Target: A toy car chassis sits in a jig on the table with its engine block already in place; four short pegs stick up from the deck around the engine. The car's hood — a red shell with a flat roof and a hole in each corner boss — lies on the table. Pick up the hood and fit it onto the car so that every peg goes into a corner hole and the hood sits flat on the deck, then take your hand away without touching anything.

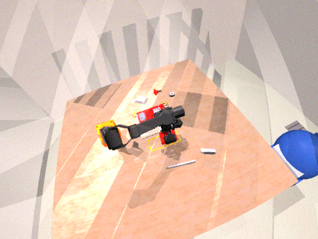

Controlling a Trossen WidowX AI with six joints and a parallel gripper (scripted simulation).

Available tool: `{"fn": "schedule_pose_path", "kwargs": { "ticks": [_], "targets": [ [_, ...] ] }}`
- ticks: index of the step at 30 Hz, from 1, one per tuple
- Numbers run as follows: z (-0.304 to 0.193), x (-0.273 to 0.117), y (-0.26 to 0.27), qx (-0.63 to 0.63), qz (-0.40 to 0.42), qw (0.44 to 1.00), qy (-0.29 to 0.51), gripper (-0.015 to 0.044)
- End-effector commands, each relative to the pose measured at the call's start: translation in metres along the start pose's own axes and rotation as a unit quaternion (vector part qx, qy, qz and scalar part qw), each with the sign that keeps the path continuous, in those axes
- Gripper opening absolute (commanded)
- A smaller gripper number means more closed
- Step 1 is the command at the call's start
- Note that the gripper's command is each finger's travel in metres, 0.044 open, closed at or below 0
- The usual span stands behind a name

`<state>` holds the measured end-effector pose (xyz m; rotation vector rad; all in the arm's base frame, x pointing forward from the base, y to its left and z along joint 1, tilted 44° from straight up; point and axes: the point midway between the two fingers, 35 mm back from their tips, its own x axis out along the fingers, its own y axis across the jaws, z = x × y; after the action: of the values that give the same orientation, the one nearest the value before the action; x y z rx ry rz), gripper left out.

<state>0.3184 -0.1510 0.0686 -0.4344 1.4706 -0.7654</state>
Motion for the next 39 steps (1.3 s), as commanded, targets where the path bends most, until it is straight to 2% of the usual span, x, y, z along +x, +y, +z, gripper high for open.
{"fn": "schedule_pose_path", "kwargs": {
  "ticks": [1,15,19,28,38,39],
  "targets": [
    [-0.001,0.004,-0.001,-0.003,-0.002,1.0,0.003,0.044],
    [-0.002,0.01,-0.001,-0.003,-0.003,1.0,0.003,0.044],
    [0.0,0.007,0.0,0.0,0.0,1.0,0.0,0.0335],
    [0.0,0.007,0.0,0.0,0.0,1.0,0.0,0.0275],
    [0.0,-0.001,0.0,0.0,0.001,1.0,0.0,0.0012],
    [0.0,-0.002,0.0,0.0,0.001,1.0,0.0,0.0]
  ]
}}
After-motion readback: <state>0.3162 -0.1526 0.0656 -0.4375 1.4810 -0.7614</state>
